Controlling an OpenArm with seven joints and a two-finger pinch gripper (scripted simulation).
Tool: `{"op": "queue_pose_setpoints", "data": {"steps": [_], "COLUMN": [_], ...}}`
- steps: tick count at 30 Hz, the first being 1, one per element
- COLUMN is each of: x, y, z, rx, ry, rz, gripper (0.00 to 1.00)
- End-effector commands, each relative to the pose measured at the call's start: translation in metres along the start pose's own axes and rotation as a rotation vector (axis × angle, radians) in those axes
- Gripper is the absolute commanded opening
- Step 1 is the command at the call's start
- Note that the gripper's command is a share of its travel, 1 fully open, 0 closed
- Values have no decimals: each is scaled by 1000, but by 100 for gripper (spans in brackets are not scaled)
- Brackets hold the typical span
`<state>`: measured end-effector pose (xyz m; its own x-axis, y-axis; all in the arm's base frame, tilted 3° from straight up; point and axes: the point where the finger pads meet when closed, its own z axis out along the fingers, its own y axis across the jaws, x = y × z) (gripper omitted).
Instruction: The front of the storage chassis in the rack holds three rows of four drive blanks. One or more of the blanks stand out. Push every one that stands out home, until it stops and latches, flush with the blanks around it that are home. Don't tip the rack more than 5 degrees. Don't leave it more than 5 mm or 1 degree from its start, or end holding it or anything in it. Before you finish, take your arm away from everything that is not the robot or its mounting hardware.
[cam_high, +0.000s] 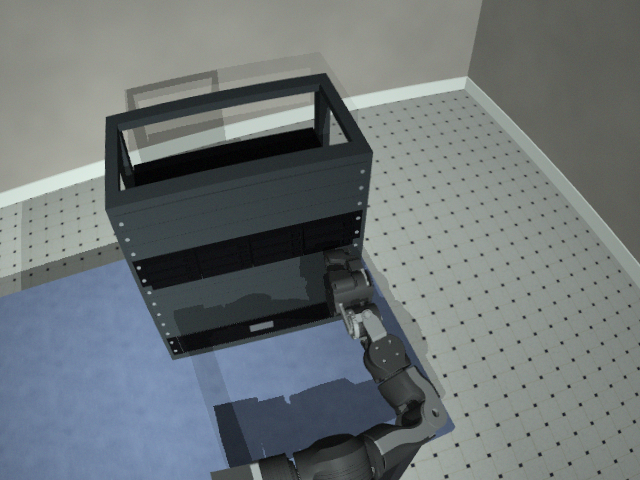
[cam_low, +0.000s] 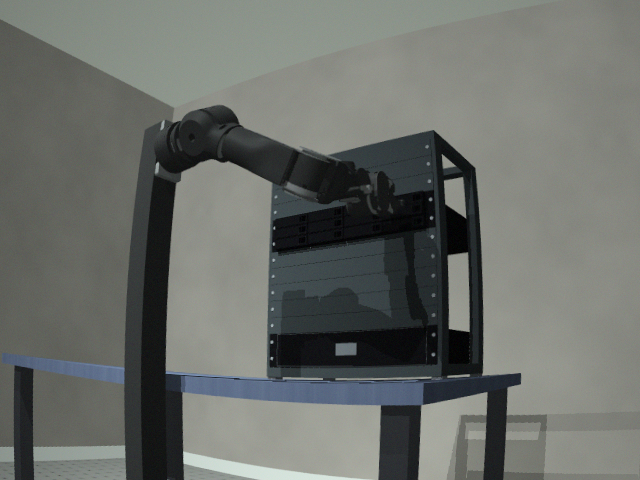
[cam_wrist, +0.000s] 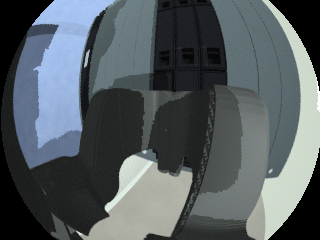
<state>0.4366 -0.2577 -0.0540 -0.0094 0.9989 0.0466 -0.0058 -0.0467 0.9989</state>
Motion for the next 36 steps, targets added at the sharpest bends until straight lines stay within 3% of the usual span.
{"op": "queue_pose_setpoints", "data": {"steps": [1,36], "x": [2,2], "y": [0,0], "z": [1,11], "rx": [0,0], "ry": [3,4], "rz": [-2,-2], "gripper": [0,0]}}
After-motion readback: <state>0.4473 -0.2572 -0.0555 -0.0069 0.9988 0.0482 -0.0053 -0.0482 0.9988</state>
